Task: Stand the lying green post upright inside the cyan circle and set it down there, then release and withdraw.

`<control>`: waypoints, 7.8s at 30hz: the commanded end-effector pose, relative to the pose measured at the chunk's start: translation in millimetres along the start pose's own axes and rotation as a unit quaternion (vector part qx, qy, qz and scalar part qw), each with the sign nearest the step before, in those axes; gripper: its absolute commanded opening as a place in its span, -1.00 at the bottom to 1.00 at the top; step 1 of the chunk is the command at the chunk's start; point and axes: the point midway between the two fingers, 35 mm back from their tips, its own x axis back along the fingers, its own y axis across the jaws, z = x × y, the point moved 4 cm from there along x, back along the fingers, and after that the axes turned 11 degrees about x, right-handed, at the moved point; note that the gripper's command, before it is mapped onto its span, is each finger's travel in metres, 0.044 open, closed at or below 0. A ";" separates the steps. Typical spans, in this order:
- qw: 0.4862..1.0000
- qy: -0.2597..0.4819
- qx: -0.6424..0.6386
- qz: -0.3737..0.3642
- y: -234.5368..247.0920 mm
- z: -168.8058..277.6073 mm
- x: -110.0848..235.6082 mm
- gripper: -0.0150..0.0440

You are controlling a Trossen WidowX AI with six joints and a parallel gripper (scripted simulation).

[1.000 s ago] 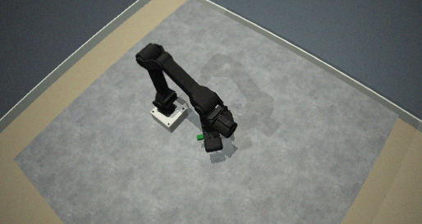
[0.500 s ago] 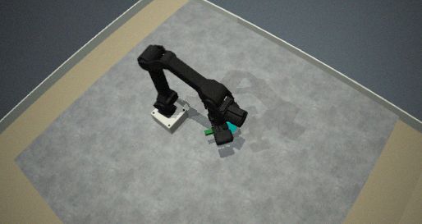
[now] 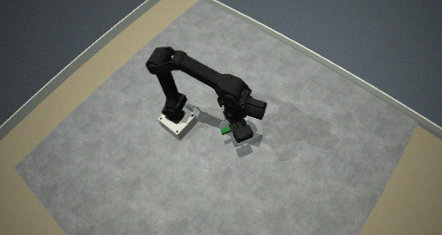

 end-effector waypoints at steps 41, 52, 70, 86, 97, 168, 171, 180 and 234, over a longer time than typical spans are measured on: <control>0.996 -0.086 0.007 -0.002 8.2 -44.6 -15.5 -0.42; 0.992 -0.126 -0.011 -0.002 2.4 -46.0 -23.3 -0.42; 0.981 -0.189 -0.036 0.001 -6.7 -46.7 -34.1 -0.42; 0.968 -0.244 -0.054 0.004 -14.0 -45.7 -41.6 -0.42; 0.958 -0.281 -0.063 0.007 -18.4 -44.1 -45.7 -0.42; 0.867 -0.491 -0.073 0.041 -27.9 -17.6 -55.2 -0.42; 0.863 -0.498 -0.071 0.042 -27.4 -16.0 -55.1 -0.42; 0.850 -0.520 -0.066 0.048 -25.3 -11.0 -54.6 -0.42; 0.776 -0.626 -0.006 0.079 3.1 21.0 -48.4 -0.42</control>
